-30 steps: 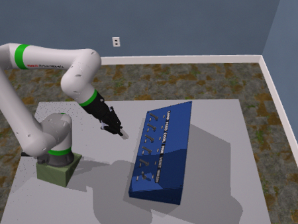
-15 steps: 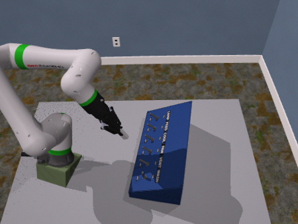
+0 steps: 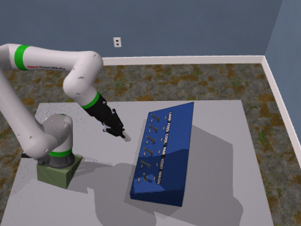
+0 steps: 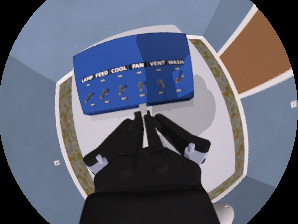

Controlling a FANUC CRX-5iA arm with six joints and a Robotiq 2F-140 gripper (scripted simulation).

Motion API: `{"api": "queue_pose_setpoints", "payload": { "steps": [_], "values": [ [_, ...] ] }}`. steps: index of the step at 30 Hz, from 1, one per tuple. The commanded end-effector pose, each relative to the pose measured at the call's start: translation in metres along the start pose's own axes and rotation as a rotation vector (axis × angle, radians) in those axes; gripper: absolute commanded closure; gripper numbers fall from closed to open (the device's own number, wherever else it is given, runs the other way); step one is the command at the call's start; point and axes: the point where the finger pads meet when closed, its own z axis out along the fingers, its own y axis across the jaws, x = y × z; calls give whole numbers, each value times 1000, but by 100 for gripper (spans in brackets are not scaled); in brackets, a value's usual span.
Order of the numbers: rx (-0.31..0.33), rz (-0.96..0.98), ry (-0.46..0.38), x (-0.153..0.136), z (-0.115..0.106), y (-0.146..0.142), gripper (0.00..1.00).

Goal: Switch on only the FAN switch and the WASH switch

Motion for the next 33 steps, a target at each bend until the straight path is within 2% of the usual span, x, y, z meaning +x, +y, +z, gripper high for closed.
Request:
{"api": "queue_pose_setpoints", "payload": {
  "steps": [1, 10, 25, 33],
  "values": [
    [-1, 0, 1, 0, 6, 0, 100],
    [-1, 0, 1, 0, 24, 0, 100],
    [-1, 0, 1, 0, 72, -1, 100],
    [-1, 0, 1, 0, 86, -1, 100]
  ]
}}
